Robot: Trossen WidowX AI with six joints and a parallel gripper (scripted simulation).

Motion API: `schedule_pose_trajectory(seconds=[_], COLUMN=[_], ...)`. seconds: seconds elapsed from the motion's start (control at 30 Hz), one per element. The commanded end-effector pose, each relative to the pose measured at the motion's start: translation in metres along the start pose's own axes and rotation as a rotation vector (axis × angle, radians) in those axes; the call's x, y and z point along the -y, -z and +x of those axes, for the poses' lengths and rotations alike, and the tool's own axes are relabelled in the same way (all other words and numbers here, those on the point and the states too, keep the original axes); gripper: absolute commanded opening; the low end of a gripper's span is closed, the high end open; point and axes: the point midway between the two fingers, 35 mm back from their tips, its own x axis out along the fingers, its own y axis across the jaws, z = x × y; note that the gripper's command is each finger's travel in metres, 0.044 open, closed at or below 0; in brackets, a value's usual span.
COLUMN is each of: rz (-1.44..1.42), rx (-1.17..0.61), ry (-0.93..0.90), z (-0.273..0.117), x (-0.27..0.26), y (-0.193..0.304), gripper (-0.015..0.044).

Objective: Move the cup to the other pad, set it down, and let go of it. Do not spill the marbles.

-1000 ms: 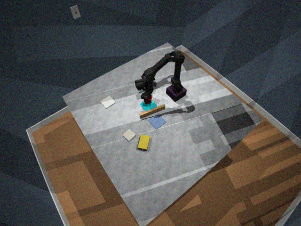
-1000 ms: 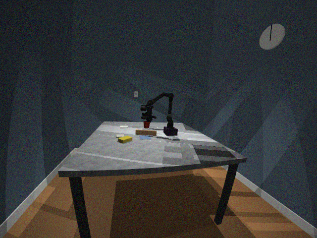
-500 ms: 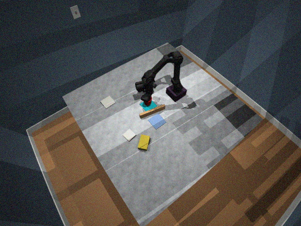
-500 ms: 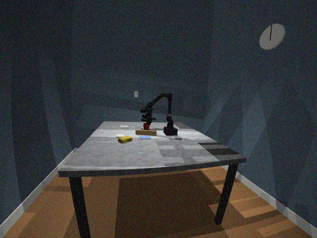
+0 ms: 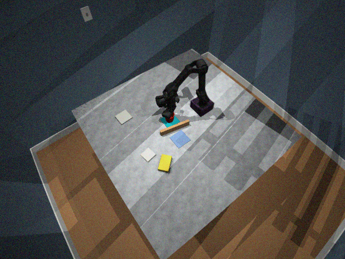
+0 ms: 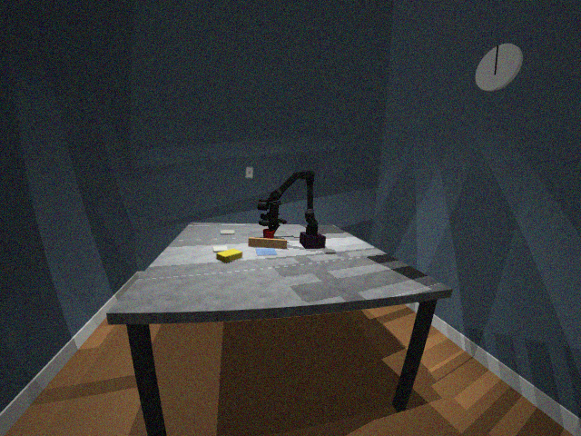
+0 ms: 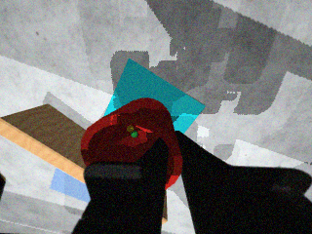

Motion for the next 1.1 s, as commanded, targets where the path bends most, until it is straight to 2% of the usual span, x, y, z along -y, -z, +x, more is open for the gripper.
schedule_pose_trajectory(seconds=[0.0, 0.5, 0.67, 1.07], rz=[-0.007, 0.000, 0.000, -0.002], rx=[-0.009, -0.003, -0.003, -0.004], ry=[0.012, 0.002, 0.002, 0.004], z=[0.006, 0.003, 0.003, -0.007], x=[0.003, 0.001, 0.001, 0.000], y=[0.003, 0.001, 0.001, 0.000], gripper=[0.0000, 0.0000, 0.0128, 0.0128])
